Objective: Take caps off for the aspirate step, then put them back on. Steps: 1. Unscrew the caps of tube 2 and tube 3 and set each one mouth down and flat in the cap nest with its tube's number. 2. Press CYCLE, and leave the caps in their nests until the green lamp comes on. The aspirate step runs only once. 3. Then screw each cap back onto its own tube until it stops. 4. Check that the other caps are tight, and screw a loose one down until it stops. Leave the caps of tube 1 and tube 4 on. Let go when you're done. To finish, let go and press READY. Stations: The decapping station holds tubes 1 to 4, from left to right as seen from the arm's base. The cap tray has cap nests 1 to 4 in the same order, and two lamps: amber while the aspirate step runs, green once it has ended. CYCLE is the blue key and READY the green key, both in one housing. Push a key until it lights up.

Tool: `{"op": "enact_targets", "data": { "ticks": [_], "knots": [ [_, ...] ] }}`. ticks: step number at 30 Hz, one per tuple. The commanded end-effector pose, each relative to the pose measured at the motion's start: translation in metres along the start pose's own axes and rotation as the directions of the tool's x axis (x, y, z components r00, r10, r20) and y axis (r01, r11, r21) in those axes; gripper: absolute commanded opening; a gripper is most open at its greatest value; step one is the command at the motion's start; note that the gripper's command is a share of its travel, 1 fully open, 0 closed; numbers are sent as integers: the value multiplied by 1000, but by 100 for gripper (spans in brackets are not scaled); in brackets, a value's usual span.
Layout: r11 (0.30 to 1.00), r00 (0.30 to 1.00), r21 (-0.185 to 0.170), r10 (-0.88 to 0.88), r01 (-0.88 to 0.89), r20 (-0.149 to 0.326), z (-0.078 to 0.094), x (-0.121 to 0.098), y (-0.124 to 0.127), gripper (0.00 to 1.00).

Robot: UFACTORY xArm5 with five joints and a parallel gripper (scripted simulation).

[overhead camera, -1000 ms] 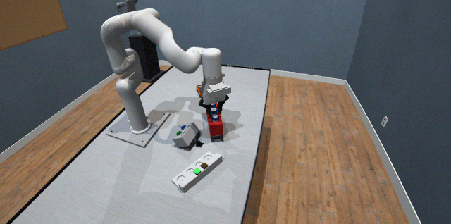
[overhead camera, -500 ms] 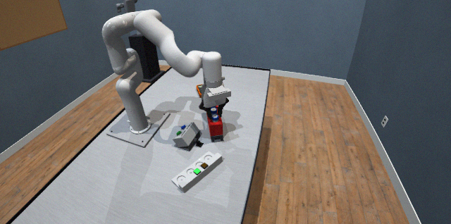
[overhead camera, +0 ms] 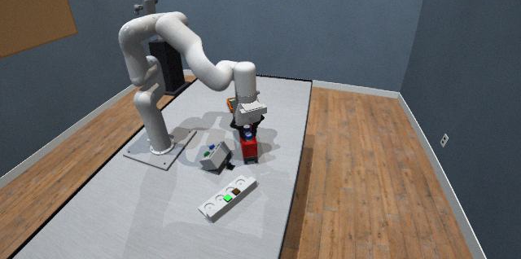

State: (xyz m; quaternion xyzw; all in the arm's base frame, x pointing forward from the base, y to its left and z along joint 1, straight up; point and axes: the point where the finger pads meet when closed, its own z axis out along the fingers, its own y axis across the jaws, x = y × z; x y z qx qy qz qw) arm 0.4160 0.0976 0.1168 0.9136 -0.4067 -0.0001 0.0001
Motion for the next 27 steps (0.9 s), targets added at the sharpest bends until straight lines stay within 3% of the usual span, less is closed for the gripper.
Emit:
{"op": "enact_targets", "data": {
  "ticks": [1,4,5,19,27],
  "knots": [
    [1000,1000,4,0,0,-2,0,1,-1,46],
    [1000,1000,4,0,0,-2,0,1,-1,46],
    [1000,1000,4,0,0,-2,0,1,-1,0],
    [1000,1000,4,0,0,-2,0,1,-1,0],
    [987,987,4,159,-159,-1,0,1,-1,0]
  ]
}}
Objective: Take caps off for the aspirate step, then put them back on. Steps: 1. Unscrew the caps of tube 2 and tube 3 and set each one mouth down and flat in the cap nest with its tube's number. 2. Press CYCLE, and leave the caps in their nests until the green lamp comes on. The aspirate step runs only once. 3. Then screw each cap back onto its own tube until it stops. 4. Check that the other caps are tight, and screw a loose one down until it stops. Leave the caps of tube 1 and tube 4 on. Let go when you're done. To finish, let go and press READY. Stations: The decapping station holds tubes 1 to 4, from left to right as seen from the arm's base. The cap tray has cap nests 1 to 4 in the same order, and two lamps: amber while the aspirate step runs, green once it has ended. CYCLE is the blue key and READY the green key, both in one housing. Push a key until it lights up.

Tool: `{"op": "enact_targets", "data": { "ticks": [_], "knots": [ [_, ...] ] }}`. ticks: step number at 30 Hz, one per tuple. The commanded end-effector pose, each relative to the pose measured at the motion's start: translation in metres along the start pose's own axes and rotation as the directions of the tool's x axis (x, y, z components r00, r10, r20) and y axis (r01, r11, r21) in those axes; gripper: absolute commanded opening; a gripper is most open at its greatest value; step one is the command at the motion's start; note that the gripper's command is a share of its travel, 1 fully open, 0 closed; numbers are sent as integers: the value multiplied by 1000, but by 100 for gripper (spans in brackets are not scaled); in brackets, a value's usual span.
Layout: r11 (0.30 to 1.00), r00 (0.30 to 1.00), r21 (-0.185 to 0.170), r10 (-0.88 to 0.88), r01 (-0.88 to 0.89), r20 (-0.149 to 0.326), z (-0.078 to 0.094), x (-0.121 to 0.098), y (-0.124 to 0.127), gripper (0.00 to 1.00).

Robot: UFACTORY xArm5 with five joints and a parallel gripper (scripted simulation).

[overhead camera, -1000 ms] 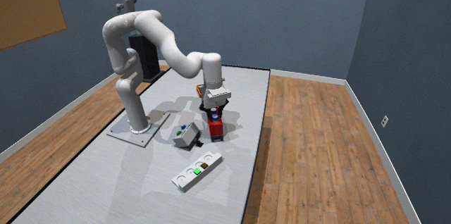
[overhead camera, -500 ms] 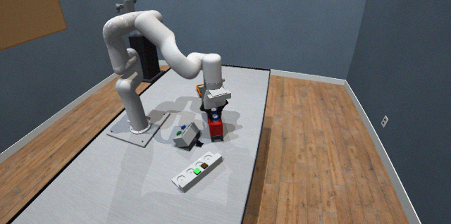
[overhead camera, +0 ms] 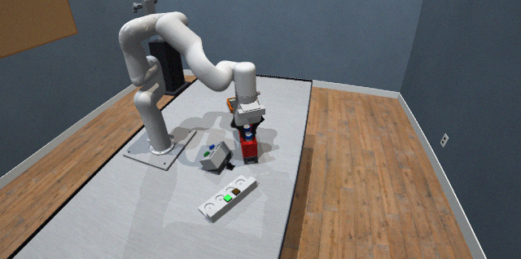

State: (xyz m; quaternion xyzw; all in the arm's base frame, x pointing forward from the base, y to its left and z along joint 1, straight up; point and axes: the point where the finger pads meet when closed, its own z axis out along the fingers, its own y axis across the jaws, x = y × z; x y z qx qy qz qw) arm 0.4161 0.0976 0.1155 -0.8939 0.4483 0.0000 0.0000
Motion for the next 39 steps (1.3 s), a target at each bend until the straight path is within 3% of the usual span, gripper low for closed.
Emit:
{"op": "enact_targets", "data": {
  "ticks": [1,21,22,34,39],
  "knots": [
    [996,996,4,88,-88,-1,-1,1,-1,0],
    [922,922,4,386,-386,0,-1,1,-1,0],
    [922,922,4,386,-386,0,-1,1,-1,46],
    [922,922,4,386,-386,0,-1,1,-1,46],
    [922,922,4,386,-386,0,-16,0,-1,46]
  ]
}}
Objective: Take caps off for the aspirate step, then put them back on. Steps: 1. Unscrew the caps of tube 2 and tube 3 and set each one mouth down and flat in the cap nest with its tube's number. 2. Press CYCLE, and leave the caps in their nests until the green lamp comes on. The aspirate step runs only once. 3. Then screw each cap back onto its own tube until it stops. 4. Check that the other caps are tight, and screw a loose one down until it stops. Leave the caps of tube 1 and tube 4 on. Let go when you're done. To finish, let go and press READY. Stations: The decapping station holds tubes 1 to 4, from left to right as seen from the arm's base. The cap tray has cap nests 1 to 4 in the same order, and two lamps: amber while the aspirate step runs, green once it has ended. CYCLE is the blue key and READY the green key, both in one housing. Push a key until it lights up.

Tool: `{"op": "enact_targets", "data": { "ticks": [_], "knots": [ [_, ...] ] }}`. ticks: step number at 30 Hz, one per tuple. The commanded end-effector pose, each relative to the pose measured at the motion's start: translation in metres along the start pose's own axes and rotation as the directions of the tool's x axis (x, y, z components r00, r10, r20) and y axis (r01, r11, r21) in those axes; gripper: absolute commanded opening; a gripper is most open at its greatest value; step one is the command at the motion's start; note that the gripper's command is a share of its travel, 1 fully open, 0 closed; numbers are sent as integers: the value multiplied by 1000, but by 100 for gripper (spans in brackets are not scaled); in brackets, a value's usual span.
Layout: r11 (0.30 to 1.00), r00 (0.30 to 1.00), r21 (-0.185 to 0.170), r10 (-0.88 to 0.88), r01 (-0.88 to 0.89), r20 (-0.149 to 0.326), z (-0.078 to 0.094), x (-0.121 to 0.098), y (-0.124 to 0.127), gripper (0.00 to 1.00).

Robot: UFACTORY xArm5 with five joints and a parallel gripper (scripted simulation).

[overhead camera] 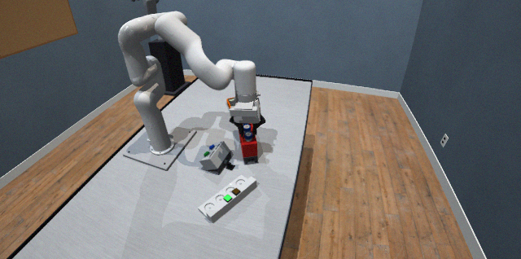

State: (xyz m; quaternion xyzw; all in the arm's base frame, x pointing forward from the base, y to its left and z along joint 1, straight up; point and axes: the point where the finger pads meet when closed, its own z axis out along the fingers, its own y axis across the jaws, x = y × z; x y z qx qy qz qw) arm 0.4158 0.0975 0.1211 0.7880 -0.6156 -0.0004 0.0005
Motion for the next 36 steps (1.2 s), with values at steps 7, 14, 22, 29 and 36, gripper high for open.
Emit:
{"op": "enact_targets", "data": {
  "ticks": [7,14,22,29,36],
  "knots": [
    [1000,1000,5,0,0,0,-26,0,-2,46],
    [1000,1000,5,0,0,0,-41,0,-1,46],
    [960,960,5,282,-282,1,-41,16,37,0],
    [960,960,5,282,-282,1,-41,23,53,0],
    [960,960,5,282,-282,1,-24,38,88,0]
  ]
}}
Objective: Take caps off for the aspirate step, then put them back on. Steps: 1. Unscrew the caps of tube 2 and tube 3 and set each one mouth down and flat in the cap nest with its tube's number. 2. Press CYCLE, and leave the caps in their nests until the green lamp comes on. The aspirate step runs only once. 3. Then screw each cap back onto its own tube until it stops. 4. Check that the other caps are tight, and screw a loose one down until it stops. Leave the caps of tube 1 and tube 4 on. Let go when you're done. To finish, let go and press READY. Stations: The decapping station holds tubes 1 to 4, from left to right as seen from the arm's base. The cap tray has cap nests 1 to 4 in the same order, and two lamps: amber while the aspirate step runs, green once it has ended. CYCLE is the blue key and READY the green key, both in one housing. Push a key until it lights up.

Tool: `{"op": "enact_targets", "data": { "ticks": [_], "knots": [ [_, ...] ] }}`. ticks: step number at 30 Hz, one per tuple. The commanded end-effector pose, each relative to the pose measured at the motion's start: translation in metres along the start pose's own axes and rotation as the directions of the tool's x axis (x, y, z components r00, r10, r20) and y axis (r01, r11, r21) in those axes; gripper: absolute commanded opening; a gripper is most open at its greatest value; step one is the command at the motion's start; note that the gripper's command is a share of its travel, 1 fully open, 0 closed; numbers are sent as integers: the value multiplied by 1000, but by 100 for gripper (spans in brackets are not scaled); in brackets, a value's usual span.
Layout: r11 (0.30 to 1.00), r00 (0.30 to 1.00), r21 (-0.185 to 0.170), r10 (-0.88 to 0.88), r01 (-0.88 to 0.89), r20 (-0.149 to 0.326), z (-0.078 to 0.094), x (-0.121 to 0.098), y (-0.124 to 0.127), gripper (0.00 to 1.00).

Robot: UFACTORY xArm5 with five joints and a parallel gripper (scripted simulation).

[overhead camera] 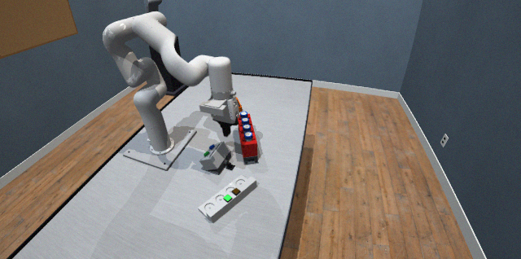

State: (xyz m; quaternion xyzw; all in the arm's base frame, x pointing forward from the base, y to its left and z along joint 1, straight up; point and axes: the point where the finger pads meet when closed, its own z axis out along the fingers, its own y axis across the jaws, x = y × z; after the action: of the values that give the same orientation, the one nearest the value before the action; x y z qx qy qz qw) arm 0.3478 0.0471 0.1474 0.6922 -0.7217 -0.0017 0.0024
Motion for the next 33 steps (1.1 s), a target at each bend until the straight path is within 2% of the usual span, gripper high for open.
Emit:
{"op": "enact_targets", "data": {
  "ticks": [1,12,20,26,33],
  "knots": [
    [1000,1000,9,-1,1,2,6,13,14,0],
    [1000,1000,9,-1,1,1,41,62,74,0],
    [1000,1000,9,-1,1,1,41,62,74,0],
    [1000,1000,9,-1,1,1,59,62,74,0],
    [1000,1000,9,-1,1,1,59,62,74,0]
  ]
}}
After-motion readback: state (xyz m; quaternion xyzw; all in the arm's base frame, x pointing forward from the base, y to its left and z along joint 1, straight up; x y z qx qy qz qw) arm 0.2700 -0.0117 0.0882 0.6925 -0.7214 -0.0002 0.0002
